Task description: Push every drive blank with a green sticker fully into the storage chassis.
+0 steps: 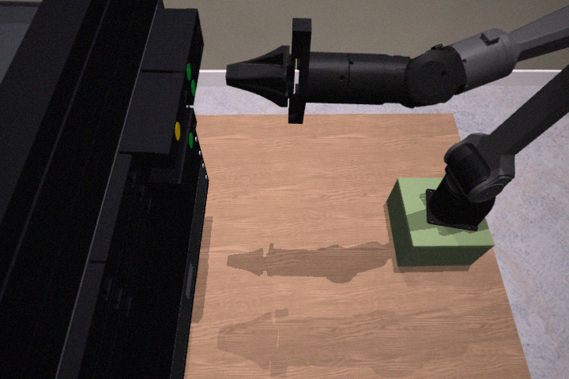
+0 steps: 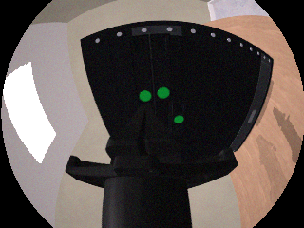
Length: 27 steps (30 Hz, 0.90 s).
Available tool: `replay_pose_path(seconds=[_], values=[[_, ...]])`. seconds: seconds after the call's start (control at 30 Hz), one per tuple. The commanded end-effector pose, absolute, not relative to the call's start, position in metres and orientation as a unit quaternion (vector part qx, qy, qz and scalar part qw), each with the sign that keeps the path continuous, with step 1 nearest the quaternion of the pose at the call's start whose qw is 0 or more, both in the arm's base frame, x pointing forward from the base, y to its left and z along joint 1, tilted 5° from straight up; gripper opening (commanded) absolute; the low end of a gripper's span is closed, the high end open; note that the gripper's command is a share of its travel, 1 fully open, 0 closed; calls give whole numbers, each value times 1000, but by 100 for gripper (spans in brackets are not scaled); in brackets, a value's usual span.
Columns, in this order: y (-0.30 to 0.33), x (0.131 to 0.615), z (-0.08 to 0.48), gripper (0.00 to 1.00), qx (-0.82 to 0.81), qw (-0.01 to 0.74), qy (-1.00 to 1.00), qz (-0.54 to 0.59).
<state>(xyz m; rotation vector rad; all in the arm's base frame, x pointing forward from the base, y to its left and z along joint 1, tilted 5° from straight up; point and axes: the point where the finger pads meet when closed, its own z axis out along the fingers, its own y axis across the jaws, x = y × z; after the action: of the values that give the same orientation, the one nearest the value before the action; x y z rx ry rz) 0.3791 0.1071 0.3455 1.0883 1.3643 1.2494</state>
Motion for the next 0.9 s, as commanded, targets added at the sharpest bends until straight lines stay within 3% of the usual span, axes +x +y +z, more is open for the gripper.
replay_pose_path(seconds=[0.0, 0.87], values=[[107, 378, 345, 0, 445, 477, 559, 512], [167, 338, 287, 0, 445, 477, 559, 512]])
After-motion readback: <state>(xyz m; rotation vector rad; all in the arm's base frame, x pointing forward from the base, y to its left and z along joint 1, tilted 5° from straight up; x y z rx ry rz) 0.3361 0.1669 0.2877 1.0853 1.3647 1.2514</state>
